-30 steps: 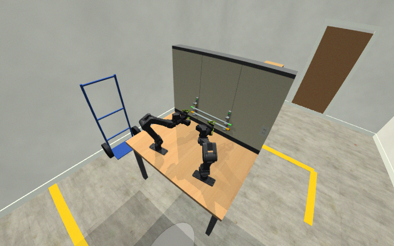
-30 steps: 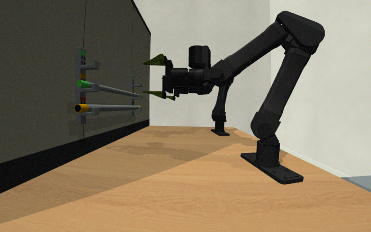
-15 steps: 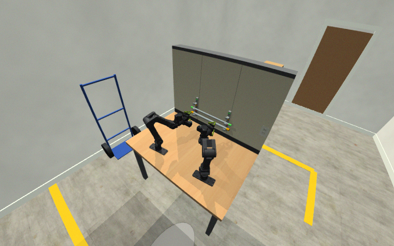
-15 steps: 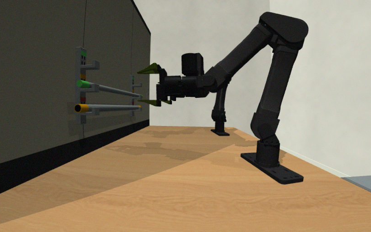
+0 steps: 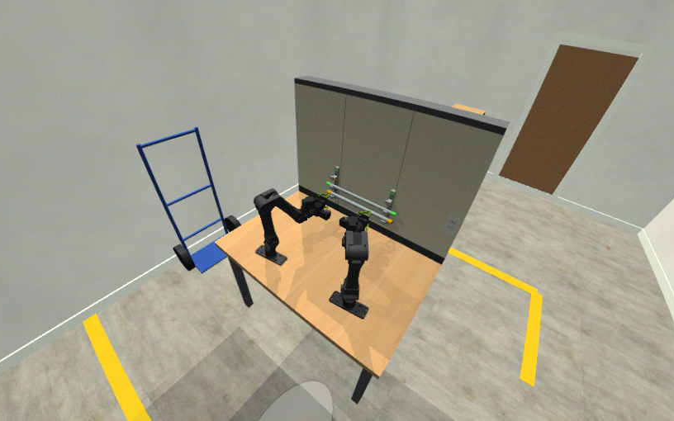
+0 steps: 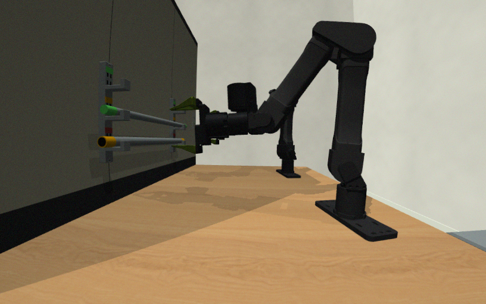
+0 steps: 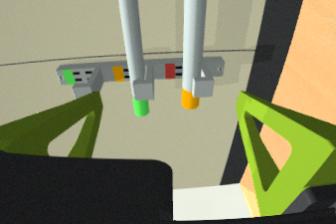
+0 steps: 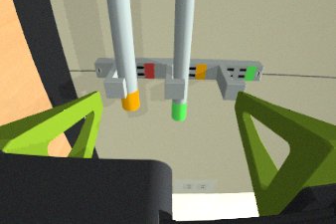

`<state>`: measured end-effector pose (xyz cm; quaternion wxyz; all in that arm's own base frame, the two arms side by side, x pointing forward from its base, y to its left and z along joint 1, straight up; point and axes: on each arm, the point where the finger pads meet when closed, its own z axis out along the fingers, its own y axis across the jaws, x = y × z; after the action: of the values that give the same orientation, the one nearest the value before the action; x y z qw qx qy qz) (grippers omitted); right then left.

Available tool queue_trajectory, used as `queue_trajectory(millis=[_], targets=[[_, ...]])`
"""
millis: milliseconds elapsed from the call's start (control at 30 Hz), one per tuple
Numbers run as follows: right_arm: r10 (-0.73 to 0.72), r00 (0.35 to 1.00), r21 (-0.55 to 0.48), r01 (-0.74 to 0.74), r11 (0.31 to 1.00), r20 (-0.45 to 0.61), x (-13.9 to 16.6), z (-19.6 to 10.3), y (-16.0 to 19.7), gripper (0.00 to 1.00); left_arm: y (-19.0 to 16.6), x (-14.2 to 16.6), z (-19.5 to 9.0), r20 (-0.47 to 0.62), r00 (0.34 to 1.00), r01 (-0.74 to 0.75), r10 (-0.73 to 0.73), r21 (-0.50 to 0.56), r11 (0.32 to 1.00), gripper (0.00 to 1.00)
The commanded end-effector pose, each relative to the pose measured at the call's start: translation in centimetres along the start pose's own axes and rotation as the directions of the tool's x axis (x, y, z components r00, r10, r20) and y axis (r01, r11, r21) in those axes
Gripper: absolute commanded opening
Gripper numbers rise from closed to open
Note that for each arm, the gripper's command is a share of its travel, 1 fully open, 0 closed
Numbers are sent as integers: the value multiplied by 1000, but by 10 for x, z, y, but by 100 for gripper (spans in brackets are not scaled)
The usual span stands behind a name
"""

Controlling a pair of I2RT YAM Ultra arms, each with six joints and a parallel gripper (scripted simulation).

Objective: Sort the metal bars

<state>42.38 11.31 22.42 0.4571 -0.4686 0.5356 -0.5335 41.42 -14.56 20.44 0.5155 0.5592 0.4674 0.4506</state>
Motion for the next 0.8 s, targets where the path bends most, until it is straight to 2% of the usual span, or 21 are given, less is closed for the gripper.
queue_trajectory(millis=[0,767], targets=[[10,1000,13,-10,1000,9,-1,10,6,100,15,0,11,4,1000,22,-22,-62,998,100],[10,1000,13,-10,1000,9,-2,52,43,100,-20,-1,56,4,1000,22,-22,-62,998,100]])
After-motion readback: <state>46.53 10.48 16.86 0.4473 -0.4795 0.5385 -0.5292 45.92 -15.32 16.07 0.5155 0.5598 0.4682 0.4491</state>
